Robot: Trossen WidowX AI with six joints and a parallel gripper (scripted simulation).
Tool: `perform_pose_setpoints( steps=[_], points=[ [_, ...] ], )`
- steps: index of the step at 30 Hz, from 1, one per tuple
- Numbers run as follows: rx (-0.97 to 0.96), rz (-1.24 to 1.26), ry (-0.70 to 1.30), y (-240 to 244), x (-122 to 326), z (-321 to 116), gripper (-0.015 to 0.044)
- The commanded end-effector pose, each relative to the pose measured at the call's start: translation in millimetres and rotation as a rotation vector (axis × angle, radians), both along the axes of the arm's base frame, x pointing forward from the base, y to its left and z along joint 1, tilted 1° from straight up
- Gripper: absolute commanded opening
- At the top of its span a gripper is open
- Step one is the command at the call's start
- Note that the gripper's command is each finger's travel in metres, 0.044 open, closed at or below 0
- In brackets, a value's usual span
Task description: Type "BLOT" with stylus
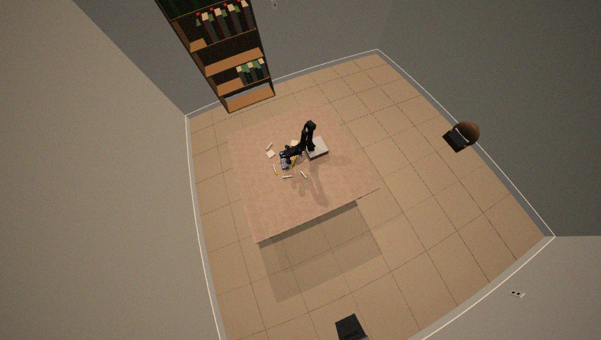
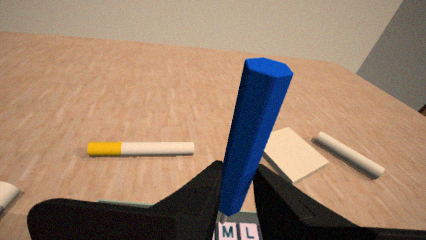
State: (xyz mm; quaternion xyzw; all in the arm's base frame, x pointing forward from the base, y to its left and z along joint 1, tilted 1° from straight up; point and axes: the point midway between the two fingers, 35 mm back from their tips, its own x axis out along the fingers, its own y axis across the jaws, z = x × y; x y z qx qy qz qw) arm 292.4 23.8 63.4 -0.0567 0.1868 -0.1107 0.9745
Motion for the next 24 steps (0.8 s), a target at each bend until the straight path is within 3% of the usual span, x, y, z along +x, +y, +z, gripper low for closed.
perform_pose_setpoints(
  steps=[1, 14, 24],
  points=[
    [0.015, 0.004, -0.005, 14, 0, 2, 0.0],
    [0.046, 0.031, -0.023, 57, -11, 5, 0.0],
    [0.048, 0.032, -0.024, 59, -11, 0, 0.0]
  ],
)
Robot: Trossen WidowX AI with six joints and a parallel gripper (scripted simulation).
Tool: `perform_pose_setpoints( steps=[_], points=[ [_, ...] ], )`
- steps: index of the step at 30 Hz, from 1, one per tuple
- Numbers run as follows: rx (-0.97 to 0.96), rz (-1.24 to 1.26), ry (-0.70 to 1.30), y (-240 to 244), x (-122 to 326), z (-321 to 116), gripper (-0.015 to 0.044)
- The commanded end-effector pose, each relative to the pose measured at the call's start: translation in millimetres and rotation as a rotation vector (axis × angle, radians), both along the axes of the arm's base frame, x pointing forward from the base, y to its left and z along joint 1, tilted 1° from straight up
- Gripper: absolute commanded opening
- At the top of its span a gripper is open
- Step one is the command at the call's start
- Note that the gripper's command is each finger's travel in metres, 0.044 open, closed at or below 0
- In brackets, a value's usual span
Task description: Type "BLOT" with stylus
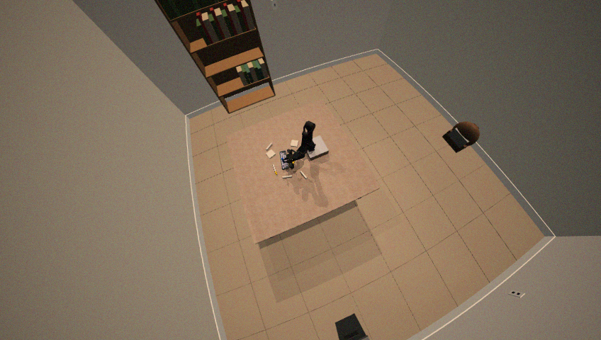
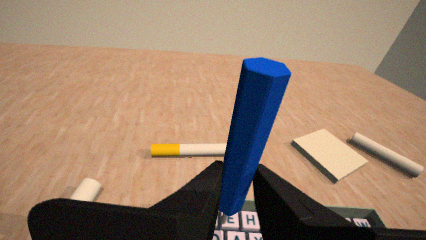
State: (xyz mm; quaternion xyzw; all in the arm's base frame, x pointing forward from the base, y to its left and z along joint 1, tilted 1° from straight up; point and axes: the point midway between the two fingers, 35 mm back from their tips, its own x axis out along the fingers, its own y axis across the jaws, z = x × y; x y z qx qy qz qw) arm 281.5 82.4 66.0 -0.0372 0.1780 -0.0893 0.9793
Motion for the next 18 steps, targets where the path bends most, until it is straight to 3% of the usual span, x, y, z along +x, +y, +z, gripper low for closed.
perform_pose_setpoints(
  steps=[1, 10, 13, 18],
  points=[
    [0.003, -0.004, -0.003, 1, 0, -5, 0.0],
    [0.004, -0.004, -0.002, 1, 0, -17, 0.0],
    [0.004, -0.004, -0.001, 1, 0, -18, 0.0079],
    [0.004, -0.004, -0.001, 1, 0, -20, 0.0081]
  ],
)
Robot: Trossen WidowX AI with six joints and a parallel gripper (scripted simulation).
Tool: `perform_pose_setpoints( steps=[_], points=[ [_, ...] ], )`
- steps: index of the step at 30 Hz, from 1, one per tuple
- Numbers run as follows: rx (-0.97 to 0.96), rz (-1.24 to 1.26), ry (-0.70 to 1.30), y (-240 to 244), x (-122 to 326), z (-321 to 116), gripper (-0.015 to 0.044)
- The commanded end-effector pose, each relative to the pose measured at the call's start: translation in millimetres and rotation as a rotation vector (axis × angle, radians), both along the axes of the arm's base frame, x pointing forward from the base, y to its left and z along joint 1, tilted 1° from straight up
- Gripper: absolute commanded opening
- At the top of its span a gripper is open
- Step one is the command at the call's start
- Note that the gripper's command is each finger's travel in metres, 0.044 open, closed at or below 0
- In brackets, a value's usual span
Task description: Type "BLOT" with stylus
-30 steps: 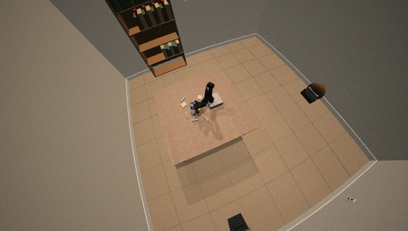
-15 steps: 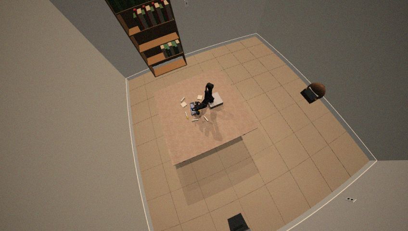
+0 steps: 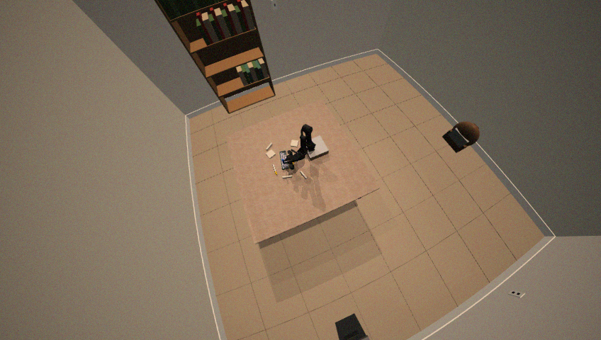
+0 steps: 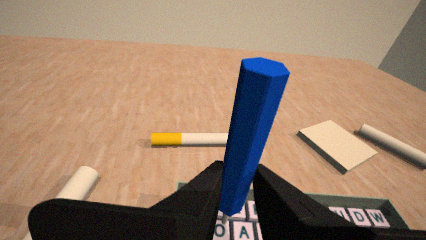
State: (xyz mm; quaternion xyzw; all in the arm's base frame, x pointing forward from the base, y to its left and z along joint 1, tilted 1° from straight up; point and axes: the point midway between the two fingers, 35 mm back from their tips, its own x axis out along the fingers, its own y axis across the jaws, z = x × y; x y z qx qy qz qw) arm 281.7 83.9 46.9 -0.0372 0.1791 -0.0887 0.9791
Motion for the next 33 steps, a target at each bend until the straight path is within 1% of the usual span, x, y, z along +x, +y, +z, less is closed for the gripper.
perform_pose_setpoints(
  steps=[1, 33],
  points=[
    [0.003, -0.005, -0.004, 0, 0, -1, 0.0081],
    [0.003, -0.005, -0.003, -1, 0, -19, 0.0081]
  ],
)
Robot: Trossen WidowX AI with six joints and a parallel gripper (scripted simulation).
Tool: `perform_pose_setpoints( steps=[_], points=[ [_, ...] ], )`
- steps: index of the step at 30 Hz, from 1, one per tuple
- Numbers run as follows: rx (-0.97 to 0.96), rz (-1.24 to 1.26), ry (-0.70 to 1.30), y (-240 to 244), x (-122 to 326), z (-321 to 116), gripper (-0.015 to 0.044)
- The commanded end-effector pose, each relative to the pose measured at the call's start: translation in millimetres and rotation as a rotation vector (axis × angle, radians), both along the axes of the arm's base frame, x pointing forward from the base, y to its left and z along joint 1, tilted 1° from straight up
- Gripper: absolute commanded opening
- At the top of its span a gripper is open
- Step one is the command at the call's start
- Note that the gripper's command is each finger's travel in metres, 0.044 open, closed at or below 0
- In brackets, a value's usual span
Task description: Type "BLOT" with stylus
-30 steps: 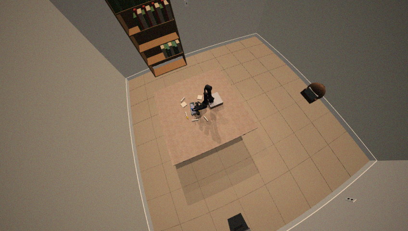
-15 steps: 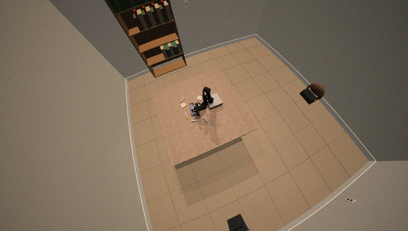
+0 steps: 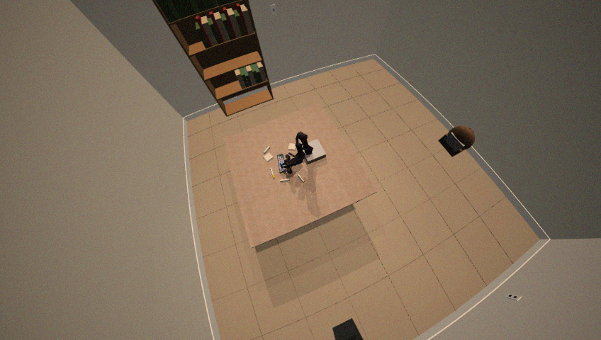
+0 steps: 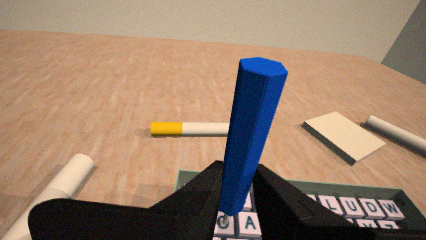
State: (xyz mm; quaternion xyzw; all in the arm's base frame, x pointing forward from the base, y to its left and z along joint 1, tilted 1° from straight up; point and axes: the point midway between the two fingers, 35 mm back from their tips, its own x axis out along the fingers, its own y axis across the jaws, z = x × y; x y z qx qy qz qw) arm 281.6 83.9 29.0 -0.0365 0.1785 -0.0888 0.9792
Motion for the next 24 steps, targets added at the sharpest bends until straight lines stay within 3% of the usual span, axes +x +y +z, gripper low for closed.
perform_pose_setpoints(
  steps=[1, 24],
  points=[
    [0.002, -0.005, -0.002, -1, 0, -1, 0.0081],
    [0.003, -0.005, -0.003, 0, 0, 25, 0.0081]
  ],
)
